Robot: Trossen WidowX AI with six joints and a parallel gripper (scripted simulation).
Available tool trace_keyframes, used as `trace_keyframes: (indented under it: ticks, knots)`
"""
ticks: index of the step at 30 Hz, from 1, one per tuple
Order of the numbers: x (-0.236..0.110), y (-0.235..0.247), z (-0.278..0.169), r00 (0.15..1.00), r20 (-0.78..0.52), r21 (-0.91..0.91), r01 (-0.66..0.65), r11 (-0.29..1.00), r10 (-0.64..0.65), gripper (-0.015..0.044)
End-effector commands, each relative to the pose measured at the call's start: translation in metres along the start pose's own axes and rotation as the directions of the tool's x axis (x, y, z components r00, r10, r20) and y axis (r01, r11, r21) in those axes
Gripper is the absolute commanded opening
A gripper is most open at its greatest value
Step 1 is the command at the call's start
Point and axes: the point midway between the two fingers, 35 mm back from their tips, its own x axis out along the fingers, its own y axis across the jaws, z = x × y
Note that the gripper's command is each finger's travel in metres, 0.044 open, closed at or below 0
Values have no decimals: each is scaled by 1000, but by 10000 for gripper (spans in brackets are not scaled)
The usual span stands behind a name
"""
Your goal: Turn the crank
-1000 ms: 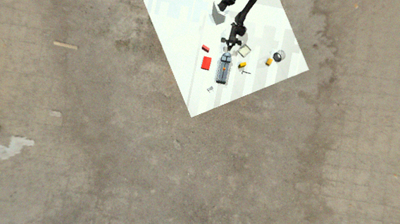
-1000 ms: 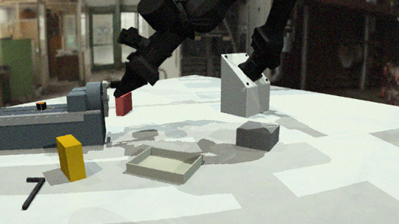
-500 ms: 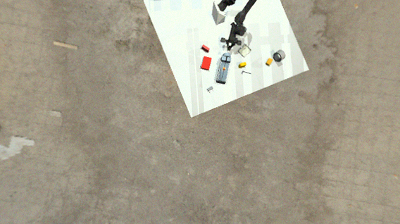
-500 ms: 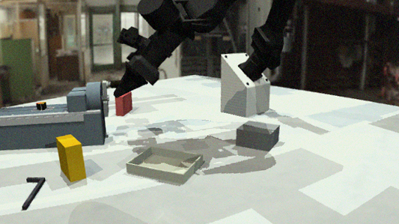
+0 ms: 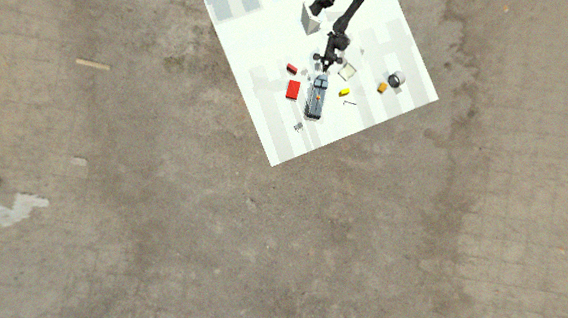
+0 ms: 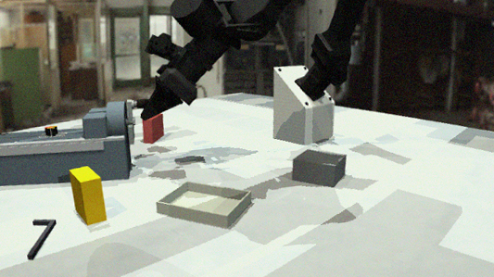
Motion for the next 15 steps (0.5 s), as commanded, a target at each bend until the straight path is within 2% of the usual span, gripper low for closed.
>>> trace_keyframes:
  ticks: [1,15]
  knots:
    - [-1,-9,0,1000,6,11,22,1000,-22,0]
    - [-1,-11,0,1000,6,11,22,1000,-22,0]
